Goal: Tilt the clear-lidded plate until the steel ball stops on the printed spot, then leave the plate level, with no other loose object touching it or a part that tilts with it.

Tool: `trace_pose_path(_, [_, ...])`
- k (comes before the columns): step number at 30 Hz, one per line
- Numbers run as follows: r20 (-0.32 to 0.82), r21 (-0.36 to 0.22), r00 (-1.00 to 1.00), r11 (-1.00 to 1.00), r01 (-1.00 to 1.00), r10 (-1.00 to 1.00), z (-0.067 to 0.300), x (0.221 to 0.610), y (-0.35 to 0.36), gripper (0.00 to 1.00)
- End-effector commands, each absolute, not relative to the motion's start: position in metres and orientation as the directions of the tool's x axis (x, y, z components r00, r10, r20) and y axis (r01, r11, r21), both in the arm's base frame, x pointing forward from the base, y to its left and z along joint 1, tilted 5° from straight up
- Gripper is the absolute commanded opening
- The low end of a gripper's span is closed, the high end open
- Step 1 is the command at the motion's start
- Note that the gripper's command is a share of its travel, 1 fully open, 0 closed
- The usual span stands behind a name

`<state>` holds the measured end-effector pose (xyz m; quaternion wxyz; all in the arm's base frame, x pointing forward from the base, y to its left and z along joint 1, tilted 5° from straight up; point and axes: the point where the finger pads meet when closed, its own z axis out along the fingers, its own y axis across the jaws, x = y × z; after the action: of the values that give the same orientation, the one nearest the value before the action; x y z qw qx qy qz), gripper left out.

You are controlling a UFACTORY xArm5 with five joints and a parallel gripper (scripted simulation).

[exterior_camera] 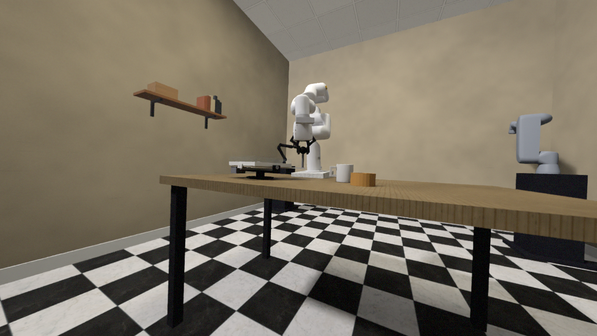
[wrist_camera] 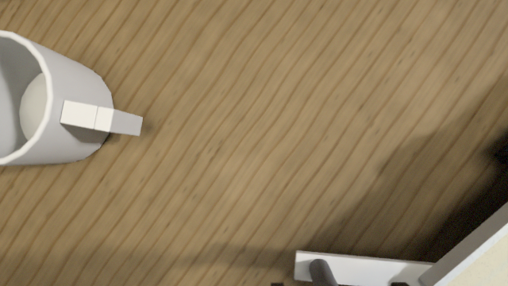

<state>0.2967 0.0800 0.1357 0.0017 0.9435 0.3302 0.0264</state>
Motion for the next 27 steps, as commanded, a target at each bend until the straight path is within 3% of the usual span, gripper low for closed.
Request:
trace_pose_path(1, [0.051,0.022,0.781,-0.782,0.623,0.623,0.1366,0.2977,0.0798,0.0])
trace_pose_path(27, [0.049,0.023,0.766,-0.768,0.641,0.641,0.1395,0.299,0.0794,0.0])
